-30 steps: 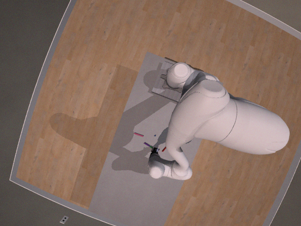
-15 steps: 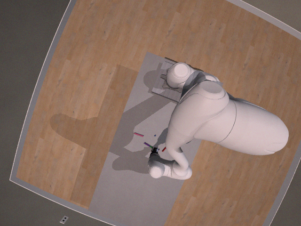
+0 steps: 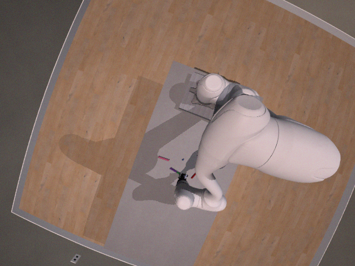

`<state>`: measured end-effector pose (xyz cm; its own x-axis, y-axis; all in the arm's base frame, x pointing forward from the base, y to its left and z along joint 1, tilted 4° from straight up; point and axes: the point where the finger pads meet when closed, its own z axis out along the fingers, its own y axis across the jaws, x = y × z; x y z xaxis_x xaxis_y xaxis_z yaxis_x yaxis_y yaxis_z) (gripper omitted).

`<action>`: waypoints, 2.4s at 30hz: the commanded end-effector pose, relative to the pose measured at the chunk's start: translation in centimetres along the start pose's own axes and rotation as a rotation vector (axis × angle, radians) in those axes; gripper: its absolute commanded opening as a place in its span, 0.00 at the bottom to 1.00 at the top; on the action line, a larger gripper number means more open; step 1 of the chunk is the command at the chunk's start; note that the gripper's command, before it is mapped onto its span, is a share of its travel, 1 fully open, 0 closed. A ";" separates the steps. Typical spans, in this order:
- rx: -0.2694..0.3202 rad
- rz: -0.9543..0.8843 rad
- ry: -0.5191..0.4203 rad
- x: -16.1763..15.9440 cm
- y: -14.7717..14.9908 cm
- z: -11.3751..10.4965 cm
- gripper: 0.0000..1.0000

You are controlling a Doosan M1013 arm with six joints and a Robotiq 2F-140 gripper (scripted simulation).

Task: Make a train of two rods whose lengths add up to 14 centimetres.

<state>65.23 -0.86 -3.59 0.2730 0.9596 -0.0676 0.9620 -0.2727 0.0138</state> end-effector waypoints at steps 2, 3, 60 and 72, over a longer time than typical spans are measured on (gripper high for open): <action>0.000 0.000 0.000 0.0 0.0 0.0 0.03; 0.000 0.000 0.000 0.0 0.0 0.0 0.03; 0.000 0.000 0.000 0.0 0.0 -7.4 0.15; 0.000 0.000 0.000 0.0 0.0 -9.0 1.00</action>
<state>65.28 -0.24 5.38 0.2730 0.9596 -0.0676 0.9620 -0.2727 0.0138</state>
